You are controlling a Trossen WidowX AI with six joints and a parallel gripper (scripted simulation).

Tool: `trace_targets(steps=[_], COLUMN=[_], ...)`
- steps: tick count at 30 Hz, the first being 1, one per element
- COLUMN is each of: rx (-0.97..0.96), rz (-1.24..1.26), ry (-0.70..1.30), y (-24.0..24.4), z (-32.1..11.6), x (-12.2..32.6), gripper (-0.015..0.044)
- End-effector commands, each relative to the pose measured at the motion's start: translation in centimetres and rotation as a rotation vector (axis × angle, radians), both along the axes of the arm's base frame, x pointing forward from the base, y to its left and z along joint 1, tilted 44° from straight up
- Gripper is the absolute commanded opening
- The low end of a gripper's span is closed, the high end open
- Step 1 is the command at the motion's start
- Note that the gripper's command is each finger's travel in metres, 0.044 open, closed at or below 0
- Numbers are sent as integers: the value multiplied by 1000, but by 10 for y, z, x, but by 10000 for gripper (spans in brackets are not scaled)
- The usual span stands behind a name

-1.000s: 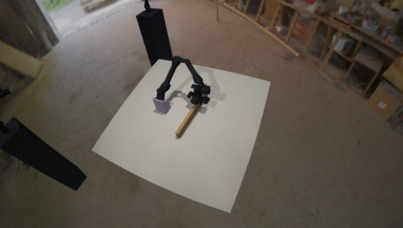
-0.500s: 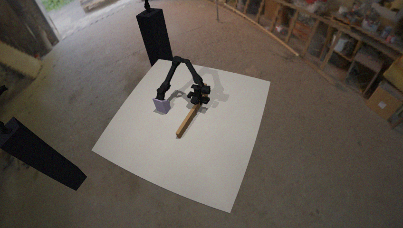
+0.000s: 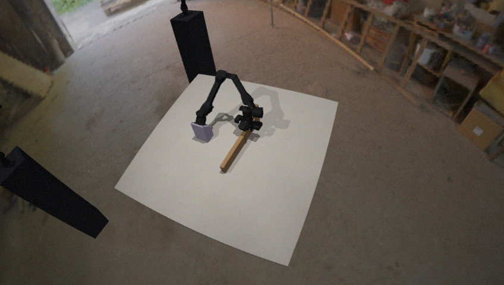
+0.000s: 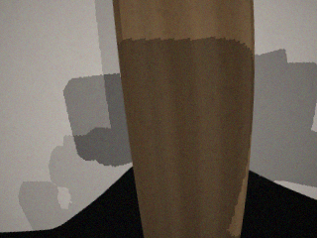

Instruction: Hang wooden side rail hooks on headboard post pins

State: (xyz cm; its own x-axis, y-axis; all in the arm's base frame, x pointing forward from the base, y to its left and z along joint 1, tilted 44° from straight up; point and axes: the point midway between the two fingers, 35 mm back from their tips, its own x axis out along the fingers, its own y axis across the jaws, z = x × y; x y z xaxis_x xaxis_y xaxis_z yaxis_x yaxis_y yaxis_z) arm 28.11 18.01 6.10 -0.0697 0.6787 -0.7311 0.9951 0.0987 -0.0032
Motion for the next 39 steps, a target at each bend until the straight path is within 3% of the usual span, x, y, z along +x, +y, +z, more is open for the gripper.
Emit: trace_targets(steps=[1,32,39], rx=[19,19,1], rz=[1,1,-1], ry=[2,2,1], y=[3,6,2], z=[2,-2,-3], x=[0,0,0], gripper=[0,0,184])
